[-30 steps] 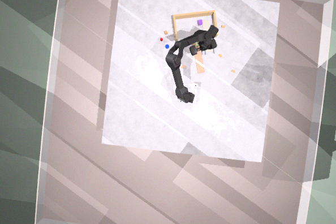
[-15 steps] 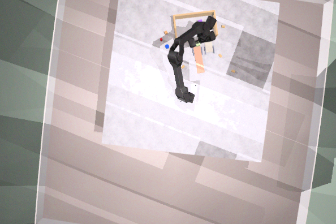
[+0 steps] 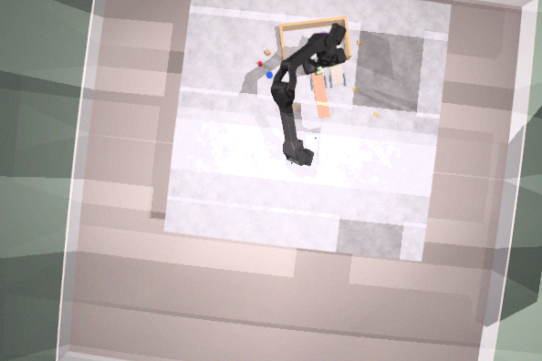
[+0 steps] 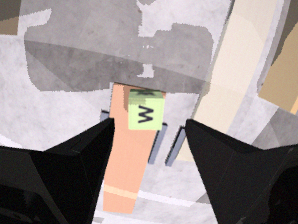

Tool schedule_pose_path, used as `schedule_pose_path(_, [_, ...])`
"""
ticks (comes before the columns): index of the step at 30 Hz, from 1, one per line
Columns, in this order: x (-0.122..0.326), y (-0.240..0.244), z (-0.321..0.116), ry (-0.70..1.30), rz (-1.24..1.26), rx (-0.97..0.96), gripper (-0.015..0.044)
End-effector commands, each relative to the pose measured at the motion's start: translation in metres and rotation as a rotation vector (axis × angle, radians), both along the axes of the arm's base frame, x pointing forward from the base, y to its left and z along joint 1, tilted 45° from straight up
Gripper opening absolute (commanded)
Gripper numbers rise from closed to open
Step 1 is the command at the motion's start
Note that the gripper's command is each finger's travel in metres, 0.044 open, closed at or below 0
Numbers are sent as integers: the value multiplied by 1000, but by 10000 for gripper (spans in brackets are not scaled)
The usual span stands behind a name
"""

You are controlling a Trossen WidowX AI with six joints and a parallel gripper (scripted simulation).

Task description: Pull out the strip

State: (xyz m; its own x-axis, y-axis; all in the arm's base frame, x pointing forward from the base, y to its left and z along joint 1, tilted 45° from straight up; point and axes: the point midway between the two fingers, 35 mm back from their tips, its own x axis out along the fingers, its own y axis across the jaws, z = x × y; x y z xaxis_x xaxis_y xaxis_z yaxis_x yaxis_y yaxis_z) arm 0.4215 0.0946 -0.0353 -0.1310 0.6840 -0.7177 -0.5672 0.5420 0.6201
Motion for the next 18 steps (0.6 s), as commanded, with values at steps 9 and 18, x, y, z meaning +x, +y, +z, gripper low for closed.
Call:
schedule_pose_path(9, [-4,16,-16,11,-2,4,250])
schedule_pose_path(18, [-7,26,-26,11,-2,6,250])
